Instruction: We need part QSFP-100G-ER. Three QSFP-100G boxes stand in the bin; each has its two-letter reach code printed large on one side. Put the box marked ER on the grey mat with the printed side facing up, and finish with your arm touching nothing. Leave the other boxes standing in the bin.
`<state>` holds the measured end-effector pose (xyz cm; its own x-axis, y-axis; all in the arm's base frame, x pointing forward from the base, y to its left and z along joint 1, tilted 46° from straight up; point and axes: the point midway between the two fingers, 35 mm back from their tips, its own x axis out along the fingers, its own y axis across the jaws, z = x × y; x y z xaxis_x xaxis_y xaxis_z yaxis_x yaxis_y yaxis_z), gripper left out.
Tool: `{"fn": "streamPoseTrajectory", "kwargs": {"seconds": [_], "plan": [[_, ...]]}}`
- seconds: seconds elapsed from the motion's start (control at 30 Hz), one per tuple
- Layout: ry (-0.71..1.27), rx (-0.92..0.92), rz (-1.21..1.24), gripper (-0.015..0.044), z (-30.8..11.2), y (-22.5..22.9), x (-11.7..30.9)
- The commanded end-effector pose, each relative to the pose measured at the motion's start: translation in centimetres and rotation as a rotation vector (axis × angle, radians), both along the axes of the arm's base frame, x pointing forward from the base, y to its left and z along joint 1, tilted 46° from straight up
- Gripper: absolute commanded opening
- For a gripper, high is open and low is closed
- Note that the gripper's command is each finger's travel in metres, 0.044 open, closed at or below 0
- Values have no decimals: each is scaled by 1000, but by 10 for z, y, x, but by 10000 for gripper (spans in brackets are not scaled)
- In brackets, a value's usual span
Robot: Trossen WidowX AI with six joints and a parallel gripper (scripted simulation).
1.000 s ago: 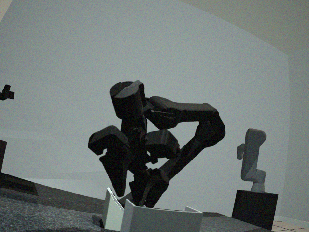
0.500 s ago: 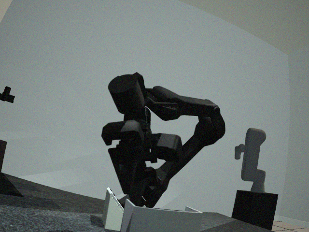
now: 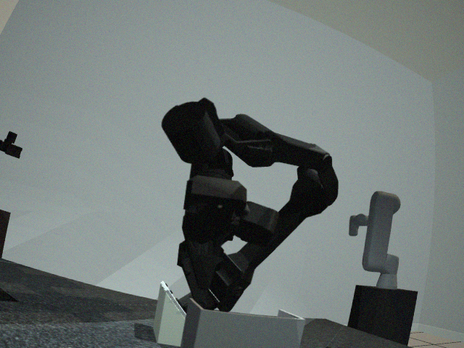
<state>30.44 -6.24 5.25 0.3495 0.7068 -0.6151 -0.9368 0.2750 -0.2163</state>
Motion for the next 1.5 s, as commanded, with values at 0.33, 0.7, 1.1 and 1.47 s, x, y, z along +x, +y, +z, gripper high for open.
{"fn": "streamPoseTrajectory", "kwargs": {"seconds": [0.33,0.7,1.1,1.47], "plan": [[-89,-57,143,243,2,1,1],[-89,-58,143,243,-9,13,7],[-90,-56,143,243,-20,27,12],[-92,-63,143,203,-21,27,13]]}}
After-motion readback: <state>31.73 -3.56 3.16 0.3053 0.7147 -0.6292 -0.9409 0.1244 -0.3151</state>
